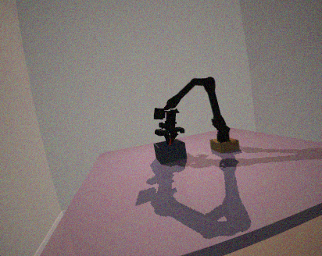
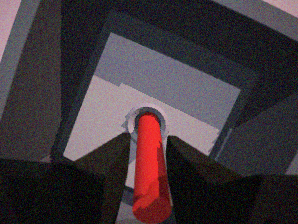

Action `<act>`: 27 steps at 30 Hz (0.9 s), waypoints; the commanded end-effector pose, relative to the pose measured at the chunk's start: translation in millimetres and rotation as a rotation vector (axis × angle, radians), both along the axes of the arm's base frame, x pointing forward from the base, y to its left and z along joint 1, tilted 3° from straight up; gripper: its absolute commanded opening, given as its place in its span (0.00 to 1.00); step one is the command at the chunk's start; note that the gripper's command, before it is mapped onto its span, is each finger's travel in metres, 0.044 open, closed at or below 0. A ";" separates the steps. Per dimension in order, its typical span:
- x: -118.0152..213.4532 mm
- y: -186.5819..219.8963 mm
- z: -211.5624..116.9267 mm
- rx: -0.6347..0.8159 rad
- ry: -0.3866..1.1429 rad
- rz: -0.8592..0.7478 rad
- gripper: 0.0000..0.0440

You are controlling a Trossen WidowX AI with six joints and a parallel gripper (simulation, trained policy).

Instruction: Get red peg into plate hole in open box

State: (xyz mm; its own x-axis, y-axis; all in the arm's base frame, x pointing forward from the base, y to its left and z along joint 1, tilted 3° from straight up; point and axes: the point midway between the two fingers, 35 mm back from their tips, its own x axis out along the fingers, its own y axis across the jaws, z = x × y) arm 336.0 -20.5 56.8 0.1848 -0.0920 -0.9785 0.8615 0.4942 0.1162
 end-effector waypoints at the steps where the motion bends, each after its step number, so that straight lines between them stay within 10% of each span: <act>1: 1.7 -3.1 -10.4 -0.001 0.031 0.019 0.34; 5: 8.6 -6.2 -12.2 -0.007 0.040 0.025 0.38; 18: 45.7 -28.9 -5.4 -0.044 0.009 0.049 1.00; 27: 69.1 -56.3 7.4 -0.092 -0.068 0.018 1.00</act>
